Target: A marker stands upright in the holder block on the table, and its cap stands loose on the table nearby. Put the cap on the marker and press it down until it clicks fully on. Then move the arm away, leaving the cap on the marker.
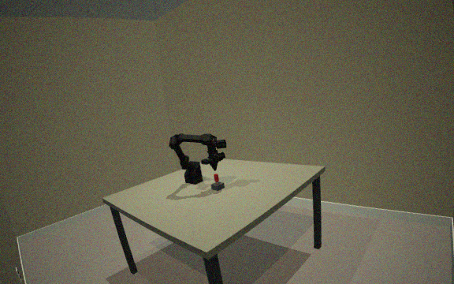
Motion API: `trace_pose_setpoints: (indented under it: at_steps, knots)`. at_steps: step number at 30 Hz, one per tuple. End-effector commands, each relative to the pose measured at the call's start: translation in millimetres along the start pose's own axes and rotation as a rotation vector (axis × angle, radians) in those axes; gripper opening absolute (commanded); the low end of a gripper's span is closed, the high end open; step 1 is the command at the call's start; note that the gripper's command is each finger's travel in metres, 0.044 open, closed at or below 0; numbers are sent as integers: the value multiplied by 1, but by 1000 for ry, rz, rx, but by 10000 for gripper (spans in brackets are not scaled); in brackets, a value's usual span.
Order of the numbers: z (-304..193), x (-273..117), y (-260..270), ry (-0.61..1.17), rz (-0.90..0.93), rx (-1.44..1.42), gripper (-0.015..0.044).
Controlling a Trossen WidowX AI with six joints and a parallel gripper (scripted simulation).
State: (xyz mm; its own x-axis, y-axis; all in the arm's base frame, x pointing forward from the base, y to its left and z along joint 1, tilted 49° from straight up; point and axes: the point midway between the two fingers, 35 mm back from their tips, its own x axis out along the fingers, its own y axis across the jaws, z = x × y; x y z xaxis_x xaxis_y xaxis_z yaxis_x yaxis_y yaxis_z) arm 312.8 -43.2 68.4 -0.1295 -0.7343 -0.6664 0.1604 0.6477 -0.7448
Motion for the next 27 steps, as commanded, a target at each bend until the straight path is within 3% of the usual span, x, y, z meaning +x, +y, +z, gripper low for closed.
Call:
trace_pose_setpoints:
  at_steps: [1, 27]
  knots:
    - [0, 0, 0, -4, -2, -13, 0]
    - [1, 30, -1, -4, -3, -12, 0]
